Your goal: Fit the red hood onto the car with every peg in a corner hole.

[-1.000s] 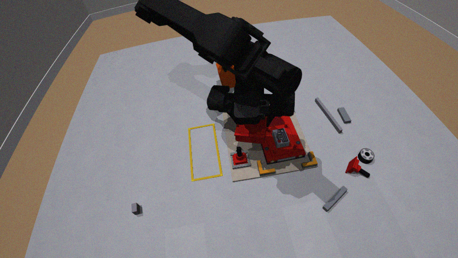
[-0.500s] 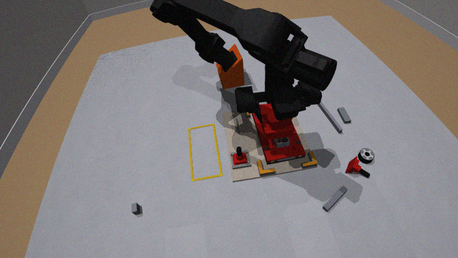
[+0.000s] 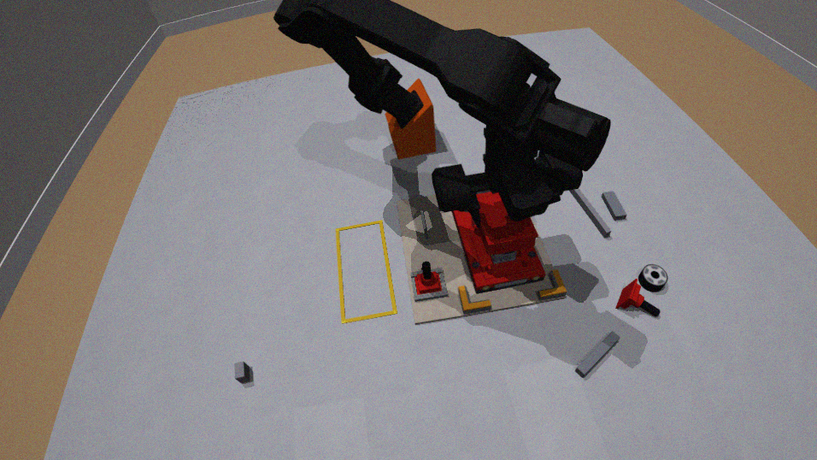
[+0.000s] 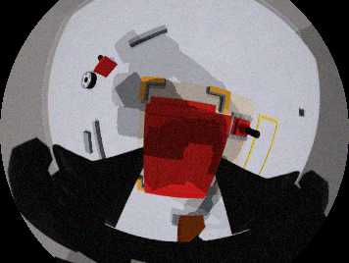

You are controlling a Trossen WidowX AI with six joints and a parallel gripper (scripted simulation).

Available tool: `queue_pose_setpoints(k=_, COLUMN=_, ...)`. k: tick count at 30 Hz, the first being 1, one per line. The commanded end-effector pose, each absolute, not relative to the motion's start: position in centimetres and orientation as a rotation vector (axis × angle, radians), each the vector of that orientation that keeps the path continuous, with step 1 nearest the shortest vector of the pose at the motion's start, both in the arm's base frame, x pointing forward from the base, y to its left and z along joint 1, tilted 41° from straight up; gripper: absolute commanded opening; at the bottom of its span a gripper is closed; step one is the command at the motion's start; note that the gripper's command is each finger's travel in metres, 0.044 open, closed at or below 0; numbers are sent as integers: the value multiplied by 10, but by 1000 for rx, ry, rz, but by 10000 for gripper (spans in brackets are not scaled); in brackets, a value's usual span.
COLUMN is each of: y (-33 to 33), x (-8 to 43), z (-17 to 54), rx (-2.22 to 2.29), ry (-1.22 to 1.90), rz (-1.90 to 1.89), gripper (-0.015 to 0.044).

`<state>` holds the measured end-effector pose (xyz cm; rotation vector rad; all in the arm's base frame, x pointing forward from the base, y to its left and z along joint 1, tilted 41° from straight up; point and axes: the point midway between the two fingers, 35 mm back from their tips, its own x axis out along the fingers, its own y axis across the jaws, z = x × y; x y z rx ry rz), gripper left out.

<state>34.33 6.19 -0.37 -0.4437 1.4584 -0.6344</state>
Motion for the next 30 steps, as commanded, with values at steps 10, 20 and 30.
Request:
queue_pose_setpoints(k=10, y=42, x=343, z=-31, rx=-453, ry=1466, rz=-639, gripper=0)
queue_pose_setpoints(k=20, y=42, x=343, z=-31, rx=-453, ry=1466, rz=-639, gripper=0)
queue_pose_setpoints(k=30, y=42, x=344, z=-31, rx=-453, ry=1466, rz=-639, gripper=0)
